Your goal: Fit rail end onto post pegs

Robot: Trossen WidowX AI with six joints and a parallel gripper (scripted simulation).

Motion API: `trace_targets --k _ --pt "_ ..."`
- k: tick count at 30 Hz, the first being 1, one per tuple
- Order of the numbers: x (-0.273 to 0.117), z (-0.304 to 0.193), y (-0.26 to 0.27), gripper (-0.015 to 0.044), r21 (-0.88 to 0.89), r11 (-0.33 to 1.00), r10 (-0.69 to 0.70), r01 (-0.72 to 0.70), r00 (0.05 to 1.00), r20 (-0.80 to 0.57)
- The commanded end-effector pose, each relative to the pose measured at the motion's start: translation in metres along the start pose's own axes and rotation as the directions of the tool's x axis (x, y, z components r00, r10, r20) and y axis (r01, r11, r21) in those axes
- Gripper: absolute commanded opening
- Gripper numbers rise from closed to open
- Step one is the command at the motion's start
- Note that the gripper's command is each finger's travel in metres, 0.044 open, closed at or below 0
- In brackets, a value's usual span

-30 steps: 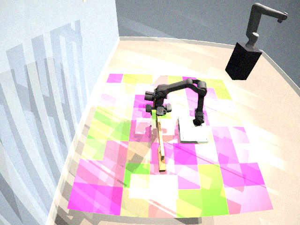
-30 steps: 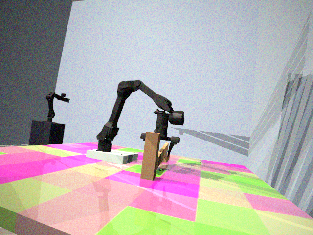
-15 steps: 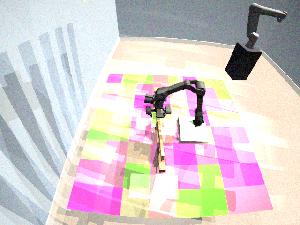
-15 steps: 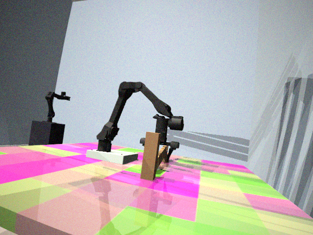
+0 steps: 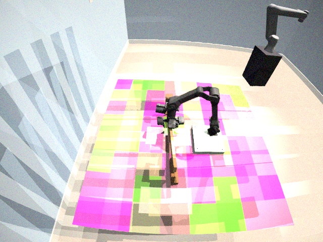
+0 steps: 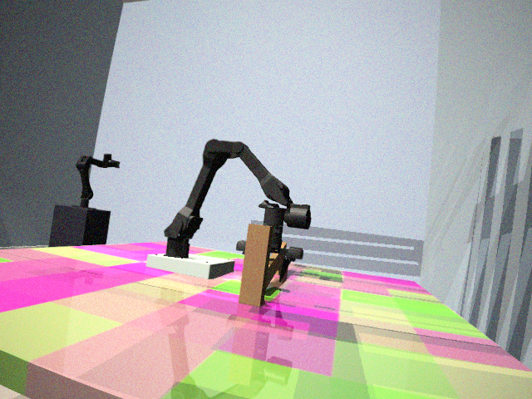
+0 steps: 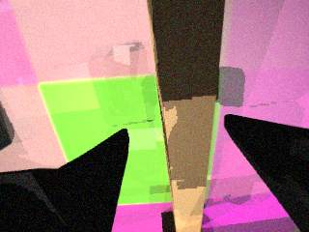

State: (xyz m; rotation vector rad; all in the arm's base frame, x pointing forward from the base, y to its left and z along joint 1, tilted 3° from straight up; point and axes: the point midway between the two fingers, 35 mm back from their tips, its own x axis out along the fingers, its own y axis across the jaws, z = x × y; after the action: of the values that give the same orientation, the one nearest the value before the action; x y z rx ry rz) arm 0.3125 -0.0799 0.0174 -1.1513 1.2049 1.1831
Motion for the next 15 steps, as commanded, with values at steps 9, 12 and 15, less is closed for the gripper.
trace_targets --k 9,12,15 --pt "0.0036 0.0008 0.0013 0.0072 0.006 1.0 0.007 -0.007 1.0 0.004" --pt "0.0036 0.0008 0.0013 0.0033 0.006 1.0 0.007 -0.007 1.0 0.004" --pt "0.0036 0.0008 0.0013 0.0013 0.006 1.0 0.007 -0.007 1.0 0.004"
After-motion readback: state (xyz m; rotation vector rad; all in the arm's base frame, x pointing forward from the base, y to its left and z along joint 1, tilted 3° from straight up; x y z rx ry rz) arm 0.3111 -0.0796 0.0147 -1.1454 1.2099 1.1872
